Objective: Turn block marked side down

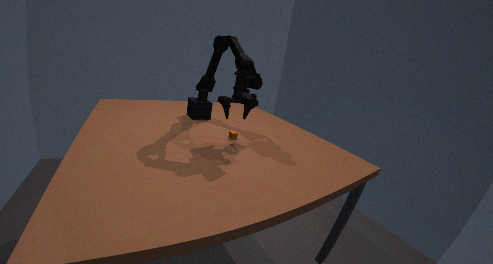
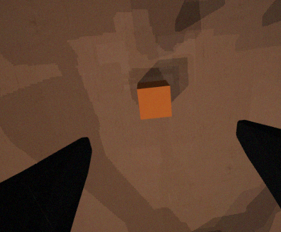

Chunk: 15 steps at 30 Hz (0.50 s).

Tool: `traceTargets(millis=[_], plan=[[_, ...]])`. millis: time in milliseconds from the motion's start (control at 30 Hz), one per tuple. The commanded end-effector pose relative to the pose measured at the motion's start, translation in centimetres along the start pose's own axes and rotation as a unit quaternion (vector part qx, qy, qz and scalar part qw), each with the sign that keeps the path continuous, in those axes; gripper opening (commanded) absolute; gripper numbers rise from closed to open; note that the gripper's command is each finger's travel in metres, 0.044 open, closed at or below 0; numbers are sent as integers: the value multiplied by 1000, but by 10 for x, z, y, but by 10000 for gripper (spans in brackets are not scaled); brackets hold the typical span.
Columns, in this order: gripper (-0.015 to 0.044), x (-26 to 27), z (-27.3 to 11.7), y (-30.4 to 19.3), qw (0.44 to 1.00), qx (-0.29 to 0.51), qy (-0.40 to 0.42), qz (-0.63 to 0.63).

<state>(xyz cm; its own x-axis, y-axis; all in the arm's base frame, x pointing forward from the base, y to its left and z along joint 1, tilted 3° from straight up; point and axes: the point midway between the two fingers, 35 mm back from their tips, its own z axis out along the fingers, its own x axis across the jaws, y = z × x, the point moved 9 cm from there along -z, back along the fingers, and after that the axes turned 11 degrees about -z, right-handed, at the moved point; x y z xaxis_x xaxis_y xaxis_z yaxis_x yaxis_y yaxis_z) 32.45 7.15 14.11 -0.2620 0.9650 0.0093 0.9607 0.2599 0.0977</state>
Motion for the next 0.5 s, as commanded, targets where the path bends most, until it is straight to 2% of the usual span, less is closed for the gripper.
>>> traceTargets(millis=[0, 67, 467], plan=[[440, 0, 10, 3, 1000, 8, 3, -1], [440, 0, 31, 2, 1000, 8, 3, -1], [440, 0, 49, 1, 1000, 8, 3, -1]])
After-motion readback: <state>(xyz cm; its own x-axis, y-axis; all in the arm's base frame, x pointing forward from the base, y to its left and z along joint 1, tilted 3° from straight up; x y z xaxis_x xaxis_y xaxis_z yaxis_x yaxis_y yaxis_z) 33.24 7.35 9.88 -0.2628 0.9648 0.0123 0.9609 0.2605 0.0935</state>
